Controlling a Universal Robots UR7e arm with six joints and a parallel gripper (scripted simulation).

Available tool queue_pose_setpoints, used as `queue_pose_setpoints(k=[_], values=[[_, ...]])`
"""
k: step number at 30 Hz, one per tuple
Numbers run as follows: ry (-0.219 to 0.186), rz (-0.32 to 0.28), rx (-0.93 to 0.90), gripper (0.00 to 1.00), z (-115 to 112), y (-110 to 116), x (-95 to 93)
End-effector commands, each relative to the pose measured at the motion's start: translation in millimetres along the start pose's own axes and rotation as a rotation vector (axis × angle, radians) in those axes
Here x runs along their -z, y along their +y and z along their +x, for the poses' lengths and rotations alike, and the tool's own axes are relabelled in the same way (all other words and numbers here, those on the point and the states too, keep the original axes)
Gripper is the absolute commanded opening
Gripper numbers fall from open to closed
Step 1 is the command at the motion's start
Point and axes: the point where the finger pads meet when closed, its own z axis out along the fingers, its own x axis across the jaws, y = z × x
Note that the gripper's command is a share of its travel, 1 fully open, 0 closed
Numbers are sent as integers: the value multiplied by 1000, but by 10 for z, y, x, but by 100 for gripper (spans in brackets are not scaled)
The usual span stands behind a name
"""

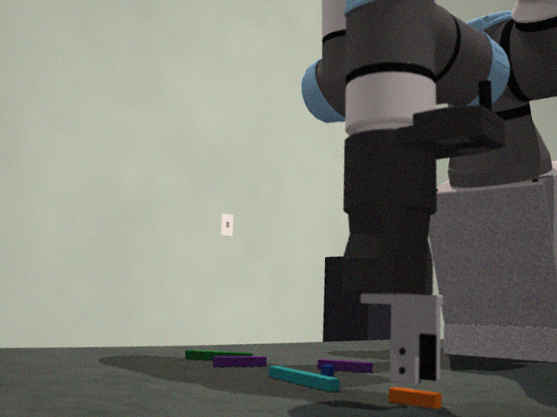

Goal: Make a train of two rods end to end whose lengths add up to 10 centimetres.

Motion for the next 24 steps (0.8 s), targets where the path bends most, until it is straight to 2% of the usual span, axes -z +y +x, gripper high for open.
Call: queue_pose_setpoints(k=[1, 24], values=[[1, 0, 0, 54, 4, -1, -2], [1, 0, 0, 54, 5, -1, -162]])
